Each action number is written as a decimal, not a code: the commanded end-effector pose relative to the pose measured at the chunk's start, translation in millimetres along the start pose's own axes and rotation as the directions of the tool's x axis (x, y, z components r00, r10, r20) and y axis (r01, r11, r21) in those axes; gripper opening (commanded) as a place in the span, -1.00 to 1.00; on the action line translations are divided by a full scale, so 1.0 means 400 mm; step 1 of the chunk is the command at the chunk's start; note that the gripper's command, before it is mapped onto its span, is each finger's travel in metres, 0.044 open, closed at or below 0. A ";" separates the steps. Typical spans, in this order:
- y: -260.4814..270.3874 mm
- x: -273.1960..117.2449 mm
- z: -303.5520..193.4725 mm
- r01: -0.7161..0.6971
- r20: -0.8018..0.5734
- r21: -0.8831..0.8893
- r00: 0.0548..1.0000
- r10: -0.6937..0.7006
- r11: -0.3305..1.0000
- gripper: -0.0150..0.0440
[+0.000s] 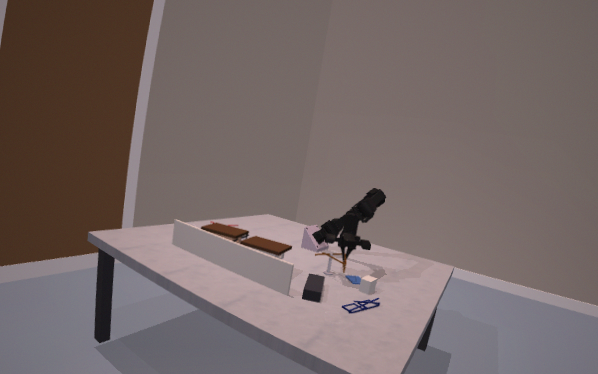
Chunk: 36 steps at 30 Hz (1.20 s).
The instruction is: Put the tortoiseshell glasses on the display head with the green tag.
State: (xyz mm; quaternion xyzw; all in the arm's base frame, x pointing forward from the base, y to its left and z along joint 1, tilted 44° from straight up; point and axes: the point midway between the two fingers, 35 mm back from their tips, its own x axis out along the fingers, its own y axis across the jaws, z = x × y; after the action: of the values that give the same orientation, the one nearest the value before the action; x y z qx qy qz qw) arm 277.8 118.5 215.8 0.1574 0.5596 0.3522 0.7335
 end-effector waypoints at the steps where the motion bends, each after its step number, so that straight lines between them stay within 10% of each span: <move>1: 0.003 0.000 0.009 0.002 0.001 0.003 1.000 -0.002 1.000 -0.49; 36: 0.026 -0.001 0.050 0.002 0.002 0.003 1.000 -0.002 1.000 -0.49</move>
State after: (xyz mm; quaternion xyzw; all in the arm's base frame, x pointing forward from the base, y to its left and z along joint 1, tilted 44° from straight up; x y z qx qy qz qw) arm 290.2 128.2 228.6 0.1568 0.5572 0.3532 0.7350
